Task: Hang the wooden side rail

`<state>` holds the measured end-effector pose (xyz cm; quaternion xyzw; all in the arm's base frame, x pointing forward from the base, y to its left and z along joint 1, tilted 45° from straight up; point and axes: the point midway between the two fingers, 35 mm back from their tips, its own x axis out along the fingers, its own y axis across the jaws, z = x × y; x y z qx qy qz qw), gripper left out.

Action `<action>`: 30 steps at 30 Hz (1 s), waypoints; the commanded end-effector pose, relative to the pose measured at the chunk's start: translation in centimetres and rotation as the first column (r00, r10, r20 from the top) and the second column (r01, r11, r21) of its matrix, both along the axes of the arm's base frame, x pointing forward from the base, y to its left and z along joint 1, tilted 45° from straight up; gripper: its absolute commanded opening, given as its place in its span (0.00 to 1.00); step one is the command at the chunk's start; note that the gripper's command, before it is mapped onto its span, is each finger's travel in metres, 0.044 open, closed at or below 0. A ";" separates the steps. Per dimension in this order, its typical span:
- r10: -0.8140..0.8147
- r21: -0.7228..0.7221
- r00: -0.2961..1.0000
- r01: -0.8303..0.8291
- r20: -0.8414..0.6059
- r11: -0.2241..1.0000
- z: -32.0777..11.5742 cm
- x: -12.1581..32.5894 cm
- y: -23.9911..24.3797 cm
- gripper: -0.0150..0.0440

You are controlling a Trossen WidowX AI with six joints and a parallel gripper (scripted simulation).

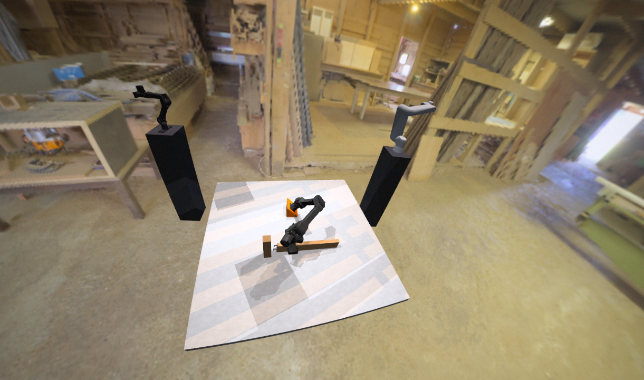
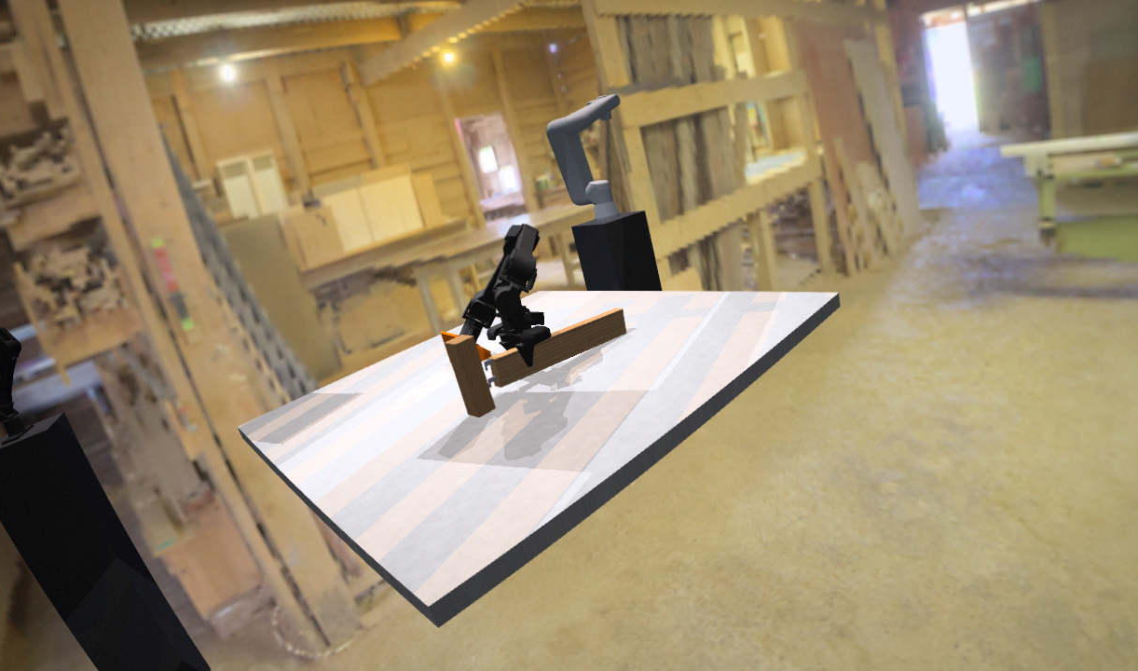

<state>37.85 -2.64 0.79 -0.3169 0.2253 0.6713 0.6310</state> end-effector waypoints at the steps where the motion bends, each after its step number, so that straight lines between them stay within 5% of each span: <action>1: -0.011 -0.004 1.000 0.011 0.006 1.000 0.1 0.0 -0.7 0.25; 30: -0.011 -0.004 1.000 0.011 0.006 1.000 -0.1 0.1 -0.9 0.25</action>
